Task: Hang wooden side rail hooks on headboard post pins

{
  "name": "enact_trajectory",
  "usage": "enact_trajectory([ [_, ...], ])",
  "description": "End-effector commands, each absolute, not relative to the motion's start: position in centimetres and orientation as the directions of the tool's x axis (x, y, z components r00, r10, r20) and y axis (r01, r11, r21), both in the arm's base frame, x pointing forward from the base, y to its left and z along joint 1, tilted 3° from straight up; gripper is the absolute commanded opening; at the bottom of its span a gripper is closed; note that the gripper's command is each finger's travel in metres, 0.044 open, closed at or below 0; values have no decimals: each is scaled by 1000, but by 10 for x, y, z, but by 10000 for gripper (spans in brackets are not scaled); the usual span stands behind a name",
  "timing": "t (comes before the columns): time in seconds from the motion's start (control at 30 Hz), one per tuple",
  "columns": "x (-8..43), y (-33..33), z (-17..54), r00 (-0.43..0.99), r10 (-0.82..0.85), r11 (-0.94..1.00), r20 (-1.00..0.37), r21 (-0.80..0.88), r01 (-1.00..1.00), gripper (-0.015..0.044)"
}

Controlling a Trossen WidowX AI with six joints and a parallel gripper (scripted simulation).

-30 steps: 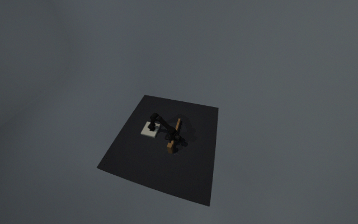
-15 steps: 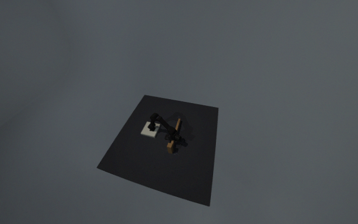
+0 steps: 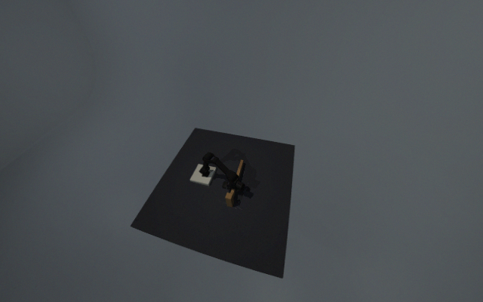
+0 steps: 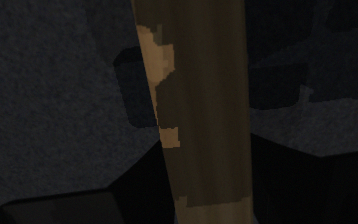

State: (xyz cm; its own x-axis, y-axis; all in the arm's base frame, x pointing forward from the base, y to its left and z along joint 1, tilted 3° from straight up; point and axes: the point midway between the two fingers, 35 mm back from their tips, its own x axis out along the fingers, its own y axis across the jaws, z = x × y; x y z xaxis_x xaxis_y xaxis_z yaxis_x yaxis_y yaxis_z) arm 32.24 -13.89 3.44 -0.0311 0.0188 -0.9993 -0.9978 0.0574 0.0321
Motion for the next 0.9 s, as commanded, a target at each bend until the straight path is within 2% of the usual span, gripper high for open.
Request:
enact_trajectory([
  [0.0, 325, -140, 37, -22, 14, 52, -1000, 23, -998, 0],
  [0.87, 325, -140, 32, -22, 14, 52, -1000, 23, -998, 0],
])
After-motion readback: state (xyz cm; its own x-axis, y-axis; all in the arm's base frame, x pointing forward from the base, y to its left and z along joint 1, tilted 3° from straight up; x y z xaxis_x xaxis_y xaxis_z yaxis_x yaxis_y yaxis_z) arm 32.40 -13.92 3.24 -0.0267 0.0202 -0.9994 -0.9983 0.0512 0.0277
